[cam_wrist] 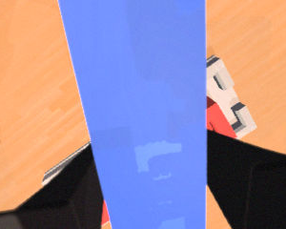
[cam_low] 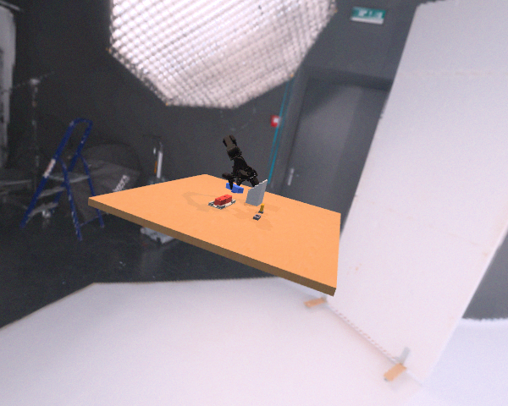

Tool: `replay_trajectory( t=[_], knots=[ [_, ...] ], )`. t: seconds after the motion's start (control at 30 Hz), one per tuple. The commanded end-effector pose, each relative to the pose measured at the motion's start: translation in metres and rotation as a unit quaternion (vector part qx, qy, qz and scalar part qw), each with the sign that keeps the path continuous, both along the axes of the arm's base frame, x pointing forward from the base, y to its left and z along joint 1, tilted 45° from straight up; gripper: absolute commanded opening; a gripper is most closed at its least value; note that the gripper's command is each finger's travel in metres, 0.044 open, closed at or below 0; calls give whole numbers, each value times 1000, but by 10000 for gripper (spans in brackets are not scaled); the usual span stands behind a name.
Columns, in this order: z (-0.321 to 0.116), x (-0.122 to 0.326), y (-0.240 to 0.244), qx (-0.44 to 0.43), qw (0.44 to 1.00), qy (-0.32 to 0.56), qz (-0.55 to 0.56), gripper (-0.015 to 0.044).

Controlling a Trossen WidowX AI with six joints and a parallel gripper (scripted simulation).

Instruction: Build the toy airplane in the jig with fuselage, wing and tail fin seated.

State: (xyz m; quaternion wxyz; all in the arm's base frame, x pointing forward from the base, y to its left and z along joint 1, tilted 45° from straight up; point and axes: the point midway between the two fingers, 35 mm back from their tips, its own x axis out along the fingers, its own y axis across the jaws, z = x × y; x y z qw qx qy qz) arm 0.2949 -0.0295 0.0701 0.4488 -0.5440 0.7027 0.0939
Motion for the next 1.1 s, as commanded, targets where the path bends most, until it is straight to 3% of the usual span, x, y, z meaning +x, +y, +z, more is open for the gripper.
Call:
replay_trajectory(
  t=[0.0, 0.97, 1.07],
  knots=[
    [5, -6, -9, -3, 1000, 20, 22, 0],
    [32, -63, -66, -17, 968, 177, 176, 0],
    [32, -63, -66, -17, 968, 177, 176, 79]
  ],
)
